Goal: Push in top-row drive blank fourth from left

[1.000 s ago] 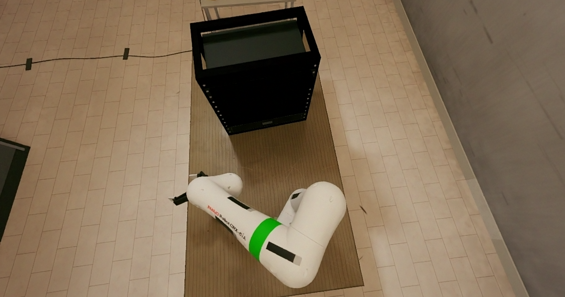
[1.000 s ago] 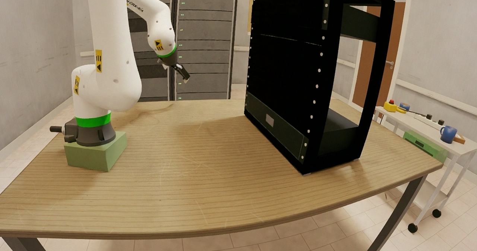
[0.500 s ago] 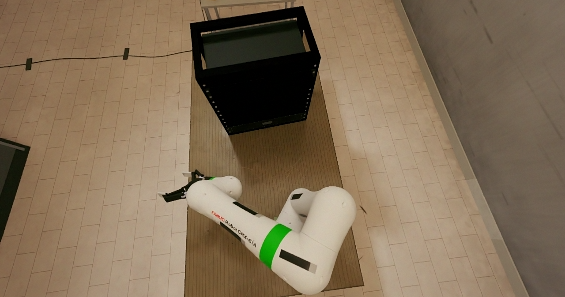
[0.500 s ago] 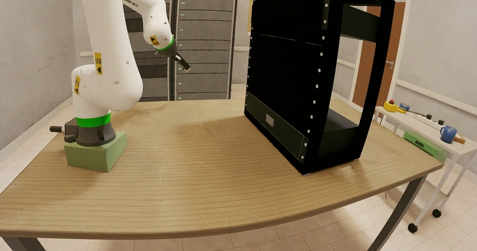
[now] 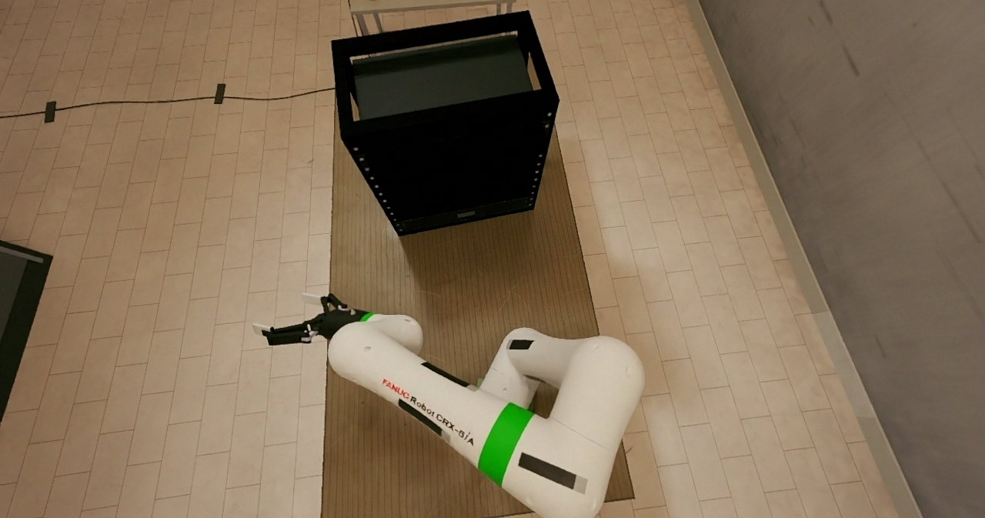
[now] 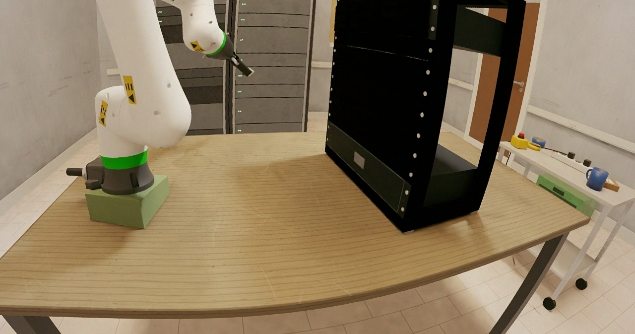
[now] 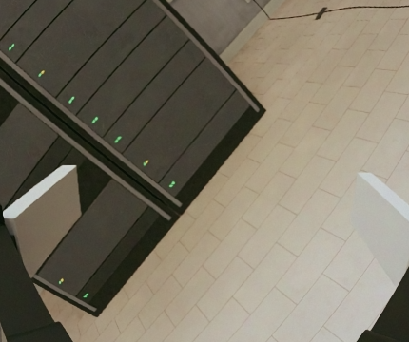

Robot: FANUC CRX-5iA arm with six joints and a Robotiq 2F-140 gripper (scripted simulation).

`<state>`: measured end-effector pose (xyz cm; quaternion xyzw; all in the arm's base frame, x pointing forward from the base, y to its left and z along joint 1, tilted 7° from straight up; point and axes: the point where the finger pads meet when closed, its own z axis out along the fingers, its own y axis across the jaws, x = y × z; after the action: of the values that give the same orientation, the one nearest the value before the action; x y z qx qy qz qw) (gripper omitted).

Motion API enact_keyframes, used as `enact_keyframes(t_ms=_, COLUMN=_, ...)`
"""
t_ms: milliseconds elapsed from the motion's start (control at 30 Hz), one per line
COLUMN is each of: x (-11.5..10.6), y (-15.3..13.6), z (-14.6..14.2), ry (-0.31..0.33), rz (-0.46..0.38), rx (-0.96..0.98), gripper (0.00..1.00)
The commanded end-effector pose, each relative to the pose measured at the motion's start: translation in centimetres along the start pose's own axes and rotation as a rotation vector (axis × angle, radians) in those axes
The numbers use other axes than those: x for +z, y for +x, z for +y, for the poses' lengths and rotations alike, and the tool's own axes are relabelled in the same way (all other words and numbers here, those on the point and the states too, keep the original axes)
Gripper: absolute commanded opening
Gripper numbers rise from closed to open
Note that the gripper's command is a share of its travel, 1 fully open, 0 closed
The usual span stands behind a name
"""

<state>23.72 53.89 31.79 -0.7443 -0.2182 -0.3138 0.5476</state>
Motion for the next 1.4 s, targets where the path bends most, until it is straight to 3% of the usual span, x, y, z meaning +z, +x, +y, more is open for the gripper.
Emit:
enact_keyframes(t_ms=0, x=-1.0, y=2.4, z=-2.0, ry=0.022, rz=0.064, rx=0.060, gripper=1.00)
enact_keyframes(t_ms=200, x=-2.2, y=4.7, z=-4.1, ry=0.056, rz=0.128, rx=0.129, gripper=1.00)
enact_keyframes(t_ms=600, x=-7.9, y=12.1, z=-10.0, ry=0.197, rz=0.317, rx=0.377, gripper=1.00)
enact_keyframes(t_ms=667, x=-7.9, y=12.1, z=-10.0, ry=0.197, rz=0.317, rx=0.377, gripper=1.00)
enact_keyframes(t_ms=1033, x=-15.5, y=18.6, z=-14.4, ry=0.380, rz=0.471, rx=0.656, gripper=1.00)
enact_keyframes(t_ms=1167, x=-18.5, y=20.6, z=-15.3, ry=0.451, rz=0.515, rx=0.759, gripper=1.00)
enact_keyframes(t_ms=1233, x=-18.5, y=20.6, z=-15.3, ry=0.451, rz=0.515, rx=0.759, gripper=1.00)
enact_keyframes(t_ms=1367, x=-22.0, y=22.6, z=-16.1, ry=0.534, rz=0.558, rx=0.876, gripper=1.00)
